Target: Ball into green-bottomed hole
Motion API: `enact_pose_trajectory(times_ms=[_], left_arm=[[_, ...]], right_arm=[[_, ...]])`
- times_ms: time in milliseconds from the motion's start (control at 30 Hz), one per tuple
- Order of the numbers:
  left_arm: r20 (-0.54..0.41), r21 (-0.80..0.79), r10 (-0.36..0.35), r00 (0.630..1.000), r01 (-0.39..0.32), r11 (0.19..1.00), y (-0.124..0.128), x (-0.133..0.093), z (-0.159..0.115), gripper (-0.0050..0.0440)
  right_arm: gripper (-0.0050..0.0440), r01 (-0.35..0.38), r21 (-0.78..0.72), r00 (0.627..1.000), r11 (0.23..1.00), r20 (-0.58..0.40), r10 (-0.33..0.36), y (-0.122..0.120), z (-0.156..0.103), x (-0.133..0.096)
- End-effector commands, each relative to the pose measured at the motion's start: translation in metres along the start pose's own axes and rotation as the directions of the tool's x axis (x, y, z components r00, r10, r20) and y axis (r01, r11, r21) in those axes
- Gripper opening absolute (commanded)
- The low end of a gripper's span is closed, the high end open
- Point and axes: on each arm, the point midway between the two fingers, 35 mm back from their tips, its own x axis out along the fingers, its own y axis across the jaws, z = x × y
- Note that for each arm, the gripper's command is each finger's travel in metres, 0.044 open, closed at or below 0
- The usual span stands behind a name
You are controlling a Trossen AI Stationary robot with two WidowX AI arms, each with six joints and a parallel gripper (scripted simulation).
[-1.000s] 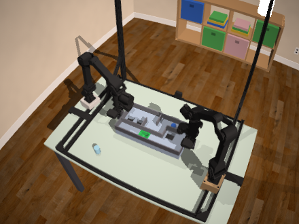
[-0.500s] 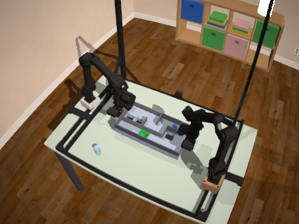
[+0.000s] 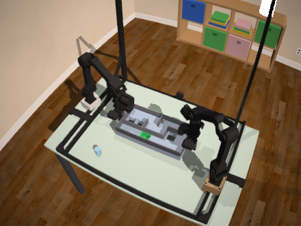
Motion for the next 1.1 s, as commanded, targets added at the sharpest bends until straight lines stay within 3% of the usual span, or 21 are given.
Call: enact_pose_trajectory(times_ms=[0,600,833,1067], left_arm=[[-0.012,0.0,-0.003,1.0,0.003,1.0,-0.001,-0.002,0.002,0.002],[0.092,-0.001,0.004,0.996,-0.004,1.0,-0.002,0.022,-0.002,0.002],[0.084,0.0,0.004,0.996,-0.004,1.0,-0.002,0.02,-0.002,0.002],[0.017,0.0,-0.002,1.0,0.002,1.0,-0.001,0.004,0.0,0.002]], right_arm=[[0.002,-0.002,-0.002,1.0,1.0,0.014,0.003,0.001,-0.002,0.001],[0.002,0.005,-0.002,0.996,1.0,-0.09,-0.005,0.001,0.004,-0.023],[0.002,0.005,-0.002,0.997,1.0,-0.081,-0.005,0.001,0.003,-0.021],[0.002,-0.001,-0.002,1.0,1.0,-0.015,0.001,0.001,0.0,-0.006]])
